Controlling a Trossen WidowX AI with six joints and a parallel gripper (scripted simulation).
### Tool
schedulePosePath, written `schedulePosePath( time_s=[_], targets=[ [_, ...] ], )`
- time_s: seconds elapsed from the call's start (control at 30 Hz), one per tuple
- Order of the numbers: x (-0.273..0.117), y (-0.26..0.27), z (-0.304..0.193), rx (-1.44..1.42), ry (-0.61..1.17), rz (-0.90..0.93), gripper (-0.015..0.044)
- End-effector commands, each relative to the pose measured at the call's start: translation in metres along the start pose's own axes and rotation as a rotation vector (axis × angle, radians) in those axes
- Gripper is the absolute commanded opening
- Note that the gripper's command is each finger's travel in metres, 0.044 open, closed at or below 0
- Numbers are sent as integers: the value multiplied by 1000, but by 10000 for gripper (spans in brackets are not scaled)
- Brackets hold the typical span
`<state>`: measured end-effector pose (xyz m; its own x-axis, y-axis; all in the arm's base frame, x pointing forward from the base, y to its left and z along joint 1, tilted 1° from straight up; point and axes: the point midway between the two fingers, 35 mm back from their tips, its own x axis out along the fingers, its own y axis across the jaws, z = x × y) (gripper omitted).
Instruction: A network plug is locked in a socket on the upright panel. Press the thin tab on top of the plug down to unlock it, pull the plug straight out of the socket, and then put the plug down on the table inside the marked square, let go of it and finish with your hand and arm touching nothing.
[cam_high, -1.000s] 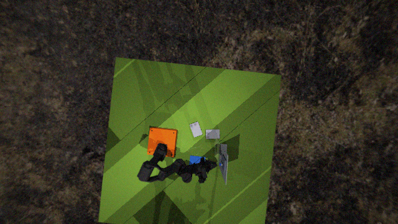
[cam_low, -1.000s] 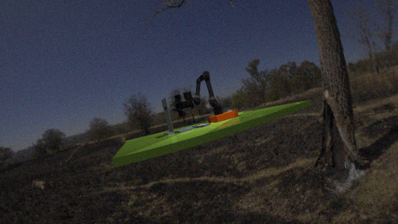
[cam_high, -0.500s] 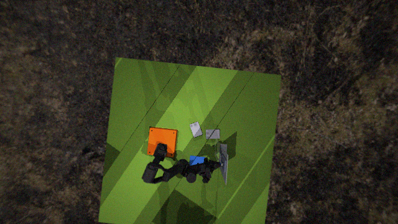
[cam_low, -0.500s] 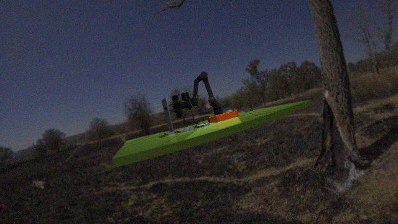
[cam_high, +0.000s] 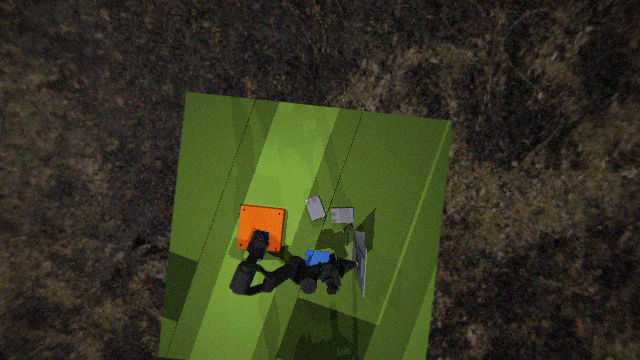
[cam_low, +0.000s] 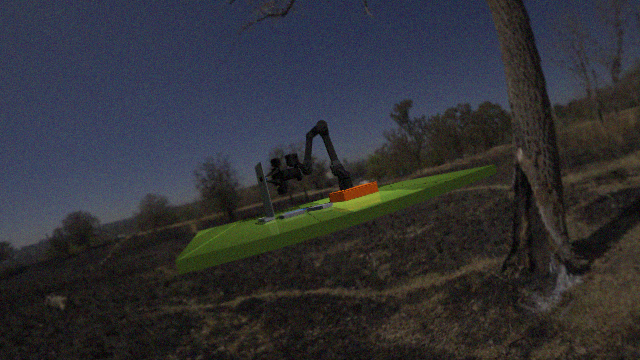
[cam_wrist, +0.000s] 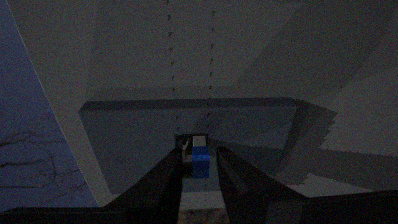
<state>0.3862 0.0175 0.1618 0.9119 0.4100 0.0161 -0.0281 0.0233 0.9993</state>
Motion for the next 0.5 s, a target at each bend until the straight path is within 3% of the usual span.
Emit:
schedulePosePath(
  time_s=[0.0,0.3,0.47],
  targets=[
    [1,1,1,3,-4,4,63],
    [1,1,1,3,-4,4,3],
    [0,1,1,3,-4,4,0]
  ],
)
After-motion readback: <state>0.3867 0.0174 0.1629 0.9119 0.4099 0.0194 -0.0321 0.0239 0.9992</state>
